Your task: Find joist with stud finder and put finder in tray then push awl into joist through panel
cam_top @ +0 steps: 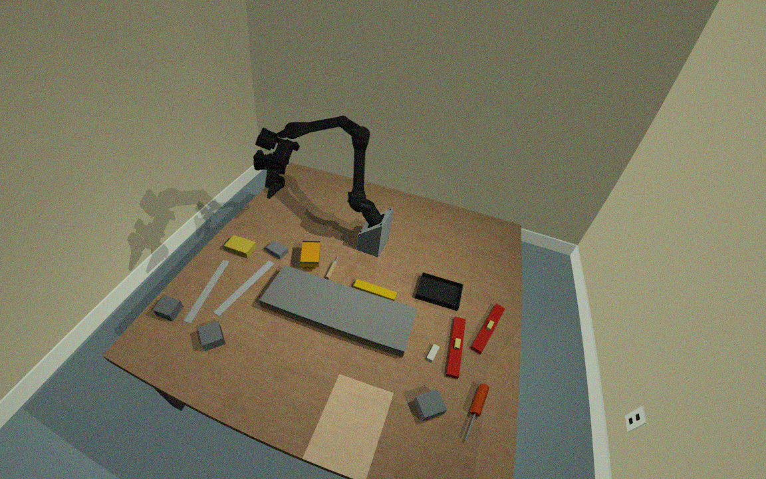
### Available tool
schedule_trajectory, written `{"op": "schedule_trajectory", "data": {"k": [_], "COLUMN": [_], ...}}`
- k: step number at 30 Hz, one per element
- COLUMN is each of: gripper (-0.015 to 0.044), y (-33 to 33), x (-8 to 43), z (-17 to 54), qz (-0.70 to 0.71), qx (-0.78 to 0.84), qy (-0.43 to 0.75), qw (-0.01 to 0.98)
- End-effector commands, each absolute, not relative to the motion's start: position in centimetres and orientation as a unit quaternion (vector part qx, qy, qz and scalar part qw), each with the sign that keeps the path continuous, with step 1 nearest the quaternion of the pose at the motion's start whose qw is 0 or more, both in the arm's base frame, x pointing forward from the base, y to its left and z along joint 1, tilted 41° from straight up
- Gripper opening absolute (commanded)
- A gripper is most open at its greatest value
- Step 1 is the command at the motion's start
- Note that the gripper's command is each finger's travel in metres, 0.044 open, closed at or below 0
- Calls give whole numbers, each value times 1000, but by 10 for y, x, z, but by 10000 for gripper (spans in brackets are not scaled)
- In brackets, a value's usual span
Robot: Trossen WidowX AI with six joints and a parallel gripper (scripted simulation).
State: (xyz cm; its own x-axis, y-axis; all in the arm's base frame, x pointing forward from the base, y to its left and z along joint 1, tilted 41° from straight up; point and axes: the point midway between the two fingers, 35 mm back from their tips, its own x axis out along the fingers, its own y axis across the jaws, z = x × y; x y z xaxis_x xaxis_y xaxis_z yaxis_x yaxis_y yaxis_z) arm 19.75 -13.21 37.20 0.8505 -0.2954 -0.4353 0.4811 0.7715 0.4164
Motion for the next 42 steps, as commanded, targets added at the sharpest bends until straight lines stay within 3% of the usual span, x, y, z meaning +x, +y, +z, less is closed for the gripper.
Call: {"op": "schedule_trajectory", "data": {"k": [1, 13, 24, 42], "gripper": [440, 440, 440, 440], "y": [-159, -173, -168, -168], "x": [214, 217, 194, 190], "z": [304, 199, 122, 117], "qz": [-324, -543, -688, -694], "qx": [450, 615, 617, 613], "qy": [202, 129, -91, -120], "qw": [807, 556, 370, 359]}}
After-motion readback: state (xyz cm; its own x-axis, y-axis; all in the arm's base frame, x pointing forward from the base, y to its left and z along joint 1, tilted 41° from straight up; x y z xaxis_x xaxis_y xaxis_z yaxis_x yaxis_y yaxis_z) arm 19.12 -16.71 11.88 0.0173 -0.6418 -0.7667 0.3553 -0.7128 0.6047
